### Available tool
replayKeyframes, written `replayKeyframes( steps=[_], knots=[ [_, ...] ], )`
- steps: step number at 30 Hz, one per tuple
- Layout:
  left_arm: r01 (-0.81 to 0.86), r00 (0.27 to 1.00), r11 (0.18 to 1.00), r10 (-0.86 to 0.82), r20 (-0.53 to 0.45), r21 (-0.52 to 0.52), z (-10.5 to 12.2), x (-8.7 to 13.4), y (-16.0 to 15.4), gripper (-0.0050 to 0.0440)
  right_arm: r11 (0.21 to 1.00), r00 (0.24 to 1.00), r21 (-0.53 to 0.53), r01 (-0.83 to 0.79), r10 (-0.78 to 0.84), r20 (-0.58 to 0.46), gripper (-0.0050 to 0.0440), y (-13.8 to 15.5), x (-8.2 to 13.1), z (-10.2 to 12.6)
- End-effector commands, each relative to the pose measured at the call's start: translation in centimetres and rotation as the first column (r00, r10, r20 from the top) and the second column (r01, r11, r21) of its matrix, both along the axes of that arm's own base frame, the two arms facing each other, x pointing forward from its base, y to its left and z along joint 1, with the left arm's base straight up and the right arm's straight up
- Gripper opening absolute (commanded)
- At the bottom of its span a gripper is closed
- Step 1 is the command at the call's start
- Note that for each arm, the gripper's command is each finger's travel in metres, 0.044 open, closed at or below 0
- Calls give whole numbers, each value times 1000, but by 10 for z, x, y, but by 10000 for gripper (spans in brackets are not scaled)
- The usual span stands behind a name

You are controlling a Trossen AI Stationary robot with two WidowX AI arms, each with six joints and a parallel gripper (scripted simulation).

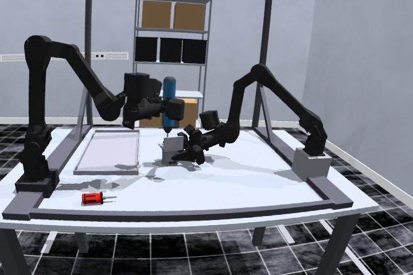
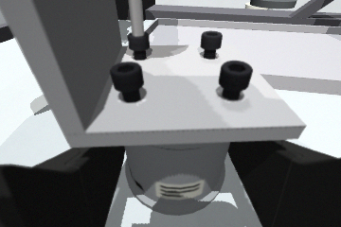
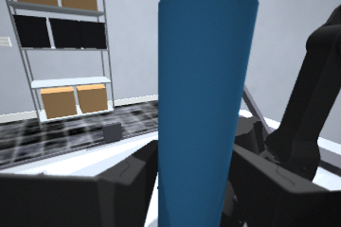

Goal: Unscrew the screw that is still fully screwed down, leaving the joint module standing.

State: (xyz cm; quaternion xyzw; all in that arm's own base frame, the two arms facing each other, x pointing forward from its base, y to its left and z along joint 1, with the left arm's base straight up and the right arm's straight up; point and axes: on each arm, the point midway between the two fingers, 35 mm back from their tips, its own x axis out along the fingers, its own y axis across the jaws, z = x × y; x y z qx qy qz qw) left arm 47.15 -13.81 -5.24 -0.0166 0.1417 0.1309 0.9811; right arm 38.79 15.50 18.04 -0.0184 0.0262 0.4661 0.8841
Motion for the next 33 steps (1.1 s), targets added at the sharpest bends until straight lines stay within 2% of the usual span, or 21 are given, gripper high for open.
replayKeyframes(
  steps=[1,5,9,11,19,22,23,24,33],
  knots=[
    [-3,1000,1000,3,30,-14,13,5,-2,241,1000,1000,-3,8,-8,-16,165,-2,2,-5],
    [-3,1000,1000,3,30,-14,13,5,-2,241,1000,1000,-2,11,-11,-5,165,-2,2,3],
    [-3,1000,1000,3,30,-14,13,5,-2,241,1000,1000,1,8,-8,19,165,-1,3,34],
    [-3,1000,1000,3,30,-14,13,5,-2,241,1000,1000,1,7,-7,19,165,-1,2,60],
    [-3,1000,1000,3,30,-14,13,5,-2,241,1000,1000,-1,2,-2,18,165,-1,-9,125],
    [-3,1000,1000,3,30,-14,13,5,-2,241,1000,1000,-1,2,-2,22,165,-1,-8,131],
    [-3,1000,1000,3,30,-14,13,5,-2,241,1000,1000,-3,5,-5,1,165,-1,0,123],
    [-3,1000,1000,3,30,-14,13,5,-2,241,1000,1000,-3,7,-7,4,165,-2,2,124],
    [-3,1000,1000,3,30,-14,13,5,-2,241,1000,1000,0,7,-7,14,165,-2,-1,128]
  ],
)
